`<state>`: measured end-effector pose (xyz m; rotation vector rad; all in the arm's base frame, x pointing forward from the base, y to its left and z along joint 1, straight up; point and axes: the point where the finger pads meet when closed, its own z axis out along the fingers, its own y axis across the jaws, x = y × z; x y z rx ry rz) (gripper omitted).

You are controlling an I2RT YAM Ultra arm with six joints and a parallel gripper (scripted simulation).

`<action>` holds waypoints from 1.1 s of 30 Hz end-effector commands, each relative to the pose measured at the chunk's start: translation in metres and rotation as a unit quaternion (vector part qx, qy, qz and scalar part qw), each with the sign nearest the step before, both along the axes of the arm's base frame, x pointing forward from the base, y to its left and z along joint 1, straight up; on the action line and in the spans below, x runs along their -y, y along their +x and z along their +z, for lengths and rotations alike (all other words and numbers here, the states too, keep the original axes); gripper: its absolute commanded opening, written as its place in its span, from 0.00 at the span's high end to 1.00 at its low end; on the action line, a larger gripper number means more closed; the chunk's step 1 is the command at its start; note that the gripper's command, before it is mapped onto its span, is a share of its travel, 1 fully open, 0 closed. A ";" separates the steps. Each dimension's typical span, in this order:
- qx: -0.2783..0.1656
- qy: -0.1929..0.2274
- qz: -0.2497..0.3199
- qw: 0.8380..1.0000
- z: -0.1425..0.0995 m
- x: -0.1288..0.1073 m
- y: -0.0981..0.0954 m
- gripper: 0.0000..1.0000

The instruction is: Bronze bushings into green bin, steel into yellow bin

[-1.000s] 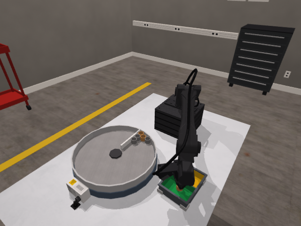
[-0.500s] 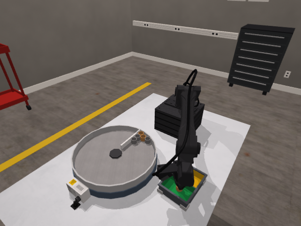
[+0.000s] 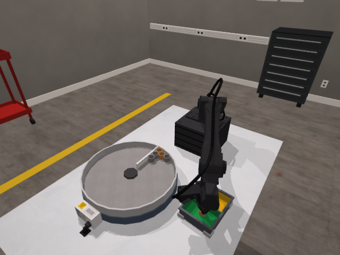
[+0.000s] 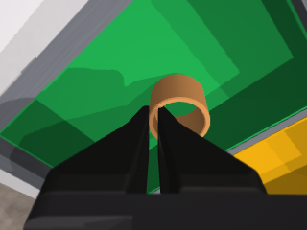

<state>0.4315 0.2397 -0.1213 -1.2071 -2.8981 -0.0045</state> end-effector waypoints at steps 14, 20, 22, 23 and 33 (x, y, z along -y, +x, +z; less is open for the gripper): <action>0.015 0.001 0.000 1.000 0.005 0.000 0.012 1.00; 0.015 0.001 0.000 1.000 0.005 0.000 0.012 0.87; 0.015 0.001 0.000 1.000 0.005 0.000 0.012 0.87; 0.015 0.001 0.000 1.000 0.005 0.000 0.012 0.87; 0.015 0.001 0.000 1.000 0.005 0.000 0.012 0.87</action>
